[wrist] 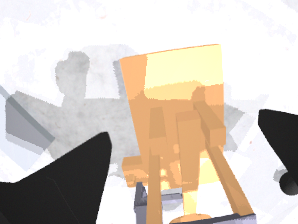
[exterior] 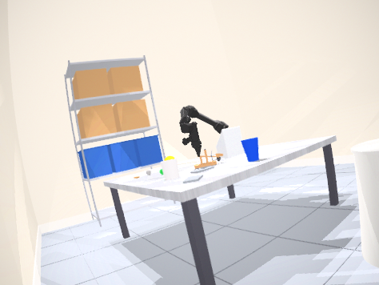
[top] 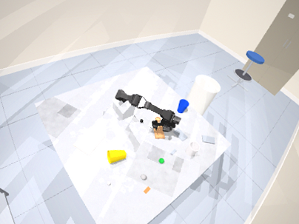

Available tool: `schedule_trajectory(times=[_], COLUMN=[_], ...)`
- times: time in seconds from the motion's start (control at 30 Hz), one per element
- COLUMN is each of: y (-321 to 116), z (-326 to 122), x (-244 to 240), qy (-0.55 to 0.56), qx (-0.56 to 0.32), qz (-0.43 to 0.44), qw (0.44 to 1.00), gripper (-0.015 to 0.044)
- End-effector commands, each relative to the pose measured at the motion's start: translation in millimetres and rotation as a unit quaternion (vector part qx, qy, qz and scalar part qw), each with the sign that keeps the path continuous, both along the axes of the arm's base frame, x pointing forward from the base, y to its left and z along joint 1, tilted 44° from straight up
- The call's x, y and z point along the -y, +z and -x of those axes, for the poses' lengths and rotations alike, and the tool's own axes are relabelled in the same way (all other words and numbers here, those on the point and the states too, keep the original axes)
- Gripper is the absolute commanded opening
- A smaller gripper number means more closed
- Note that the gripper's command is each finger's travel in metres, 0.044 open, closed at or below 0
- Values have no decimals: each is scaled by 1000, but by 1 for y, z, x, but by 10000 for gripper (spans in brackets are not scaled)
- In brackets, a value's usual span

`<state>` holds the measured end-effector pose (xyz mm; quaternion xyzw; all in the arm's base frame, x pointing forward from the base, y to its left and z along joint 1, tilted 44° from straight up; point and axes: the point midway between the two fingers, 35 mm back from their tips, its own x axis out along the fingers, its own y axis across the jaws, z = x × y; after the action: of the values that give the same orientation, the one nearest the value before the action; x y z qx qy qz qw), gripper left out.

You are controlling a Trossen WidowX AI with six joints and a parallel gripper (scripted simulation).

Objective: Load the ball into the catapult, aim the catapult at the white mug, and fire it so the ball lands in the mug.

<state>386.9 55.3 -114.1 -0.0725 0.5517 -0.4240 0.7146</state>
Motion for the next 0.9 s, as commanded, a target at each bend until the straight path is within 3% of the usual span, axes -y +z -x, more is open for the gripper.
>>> schedule_trajectory(times=[0.0, 0.73, 0.87], y=[-8, -28, -25], z=[2, 1, 0], x=[7, 27, 25], qy=[1, 0, -1], qx=[-4, -4, -2], qz=[3, 4, 2], qw=[1000, 1000, 1000], gripper=[440, 440, 335])
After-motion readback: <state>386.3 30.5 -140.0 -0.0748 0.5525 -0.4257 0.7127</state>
